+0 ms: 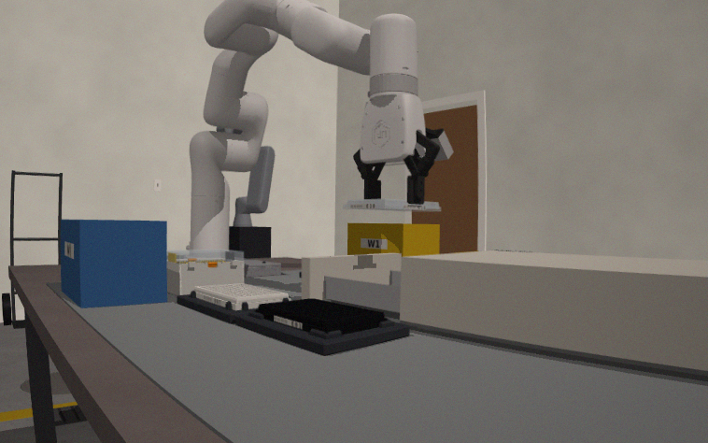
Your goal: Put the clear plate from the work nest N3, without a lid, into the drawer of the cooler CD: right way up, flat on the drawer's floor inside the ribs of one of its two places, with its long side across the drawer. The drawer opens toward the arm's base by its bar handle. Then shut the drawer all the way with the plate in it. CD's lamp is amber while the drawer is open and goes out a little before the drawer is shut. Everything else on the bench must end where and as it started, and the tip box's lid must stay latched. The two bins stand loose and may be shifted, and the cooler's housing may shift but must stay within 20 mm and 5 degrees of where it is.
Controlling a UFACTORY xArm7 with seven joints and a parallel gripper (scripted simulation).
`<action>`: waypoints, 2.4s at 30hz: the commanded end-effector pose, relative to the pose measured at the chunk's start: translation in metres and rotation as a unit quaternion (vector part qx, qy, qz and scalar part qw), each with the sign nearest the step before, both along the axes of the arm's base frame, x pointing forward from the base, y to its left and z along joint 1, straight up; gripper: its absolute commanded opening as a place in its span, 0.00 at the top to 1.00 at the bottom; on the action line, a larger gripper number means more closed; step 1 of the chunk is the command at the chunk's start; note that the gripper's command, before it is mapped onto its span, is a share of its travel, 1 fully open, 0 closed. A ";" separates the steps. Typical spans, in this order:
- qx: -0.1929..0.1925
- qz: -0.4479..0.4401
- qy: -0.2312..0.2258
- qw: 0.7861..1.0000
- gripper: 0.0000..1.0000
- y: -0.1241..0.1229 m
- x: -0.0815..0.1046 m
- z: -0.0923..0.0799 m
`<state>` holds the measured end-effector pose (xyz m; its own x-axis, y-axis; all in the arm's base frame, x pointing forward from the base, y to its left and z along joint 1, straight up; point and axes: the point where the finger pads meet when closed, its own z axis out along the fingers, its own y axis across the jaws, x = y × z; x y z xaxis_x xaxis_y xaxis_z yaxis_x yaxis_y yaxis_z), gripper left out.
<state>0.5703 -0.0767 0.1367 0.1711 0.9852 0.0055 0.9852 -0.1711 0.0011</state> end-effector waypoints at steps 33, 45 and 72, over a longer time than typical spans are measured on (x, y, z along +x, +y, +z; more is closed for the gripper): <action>0.000 0.000 -0.002 1.000 1.00 -0.024 0.010 0.002; 0.000 0.000 -0.002 1.000 1.00 -0.024 0.010 0.002; 0.000 0.000 -0.002 1.000 1.00 -0.024 0.010 -0.013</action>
